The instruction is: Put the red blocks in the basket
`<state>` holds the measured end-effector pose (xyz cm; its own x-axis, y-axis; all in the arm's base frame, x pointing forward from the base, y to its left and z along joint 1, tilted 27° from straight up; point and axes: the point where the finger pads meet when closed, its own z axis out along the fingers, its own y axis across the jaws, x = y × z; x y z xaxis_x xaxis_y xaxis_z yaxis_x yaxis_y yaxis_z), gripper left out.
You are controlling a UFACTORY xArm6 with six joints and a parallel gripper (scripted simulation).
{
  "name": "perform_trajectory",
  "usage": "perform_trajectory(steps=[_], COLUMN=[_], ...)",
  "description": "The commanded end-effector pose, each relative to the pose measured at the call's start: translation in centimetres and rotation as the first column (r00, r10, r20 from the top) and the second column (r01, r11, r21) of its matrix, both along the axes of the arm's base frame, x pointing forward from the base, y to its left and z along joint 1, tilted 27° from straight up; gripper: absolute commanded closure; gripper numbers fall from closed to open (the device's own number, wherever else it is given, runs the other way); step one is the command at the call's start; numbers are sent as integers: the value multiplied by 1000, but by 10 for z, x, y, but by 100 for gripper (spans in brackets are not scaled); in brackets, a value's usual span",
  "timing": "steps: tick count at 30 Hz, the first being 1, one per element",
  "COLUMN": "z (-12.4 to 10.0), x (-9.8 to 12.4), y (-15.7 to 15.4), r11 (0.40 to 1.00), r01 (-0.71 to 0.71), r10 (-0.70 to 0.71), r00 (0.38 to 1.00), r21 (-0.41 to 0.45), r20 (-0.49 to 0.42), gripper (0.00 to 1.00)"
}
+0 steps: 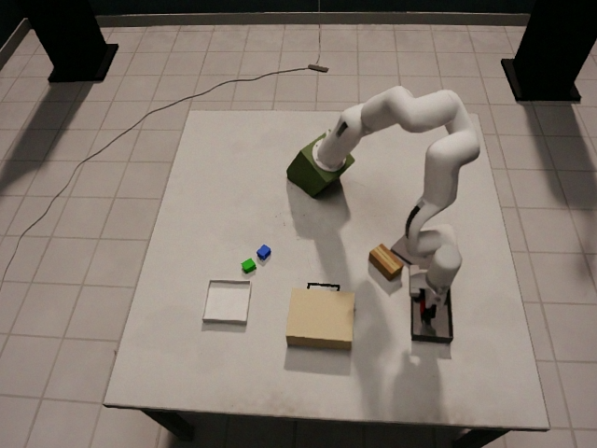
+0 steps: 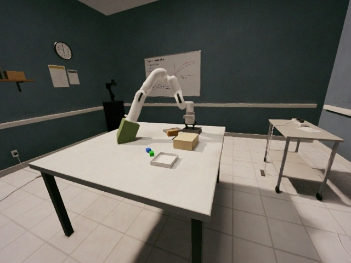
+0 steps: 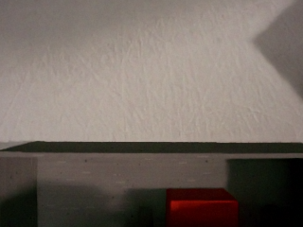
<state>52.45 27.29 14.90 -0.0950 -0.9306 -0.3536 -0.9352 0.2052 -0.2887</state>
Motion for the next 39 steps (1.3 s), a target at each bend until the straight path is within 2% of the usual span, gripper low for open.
perform_trajectory(steps=[1,39], z=[-1,-13], x=[2,7], y=[1,5], r11=[1000,1000], r01=[0,0], r10=[0,0], r00=[1000,1000], r21=[2,2], r20=[4,4], gripper=[31,31])
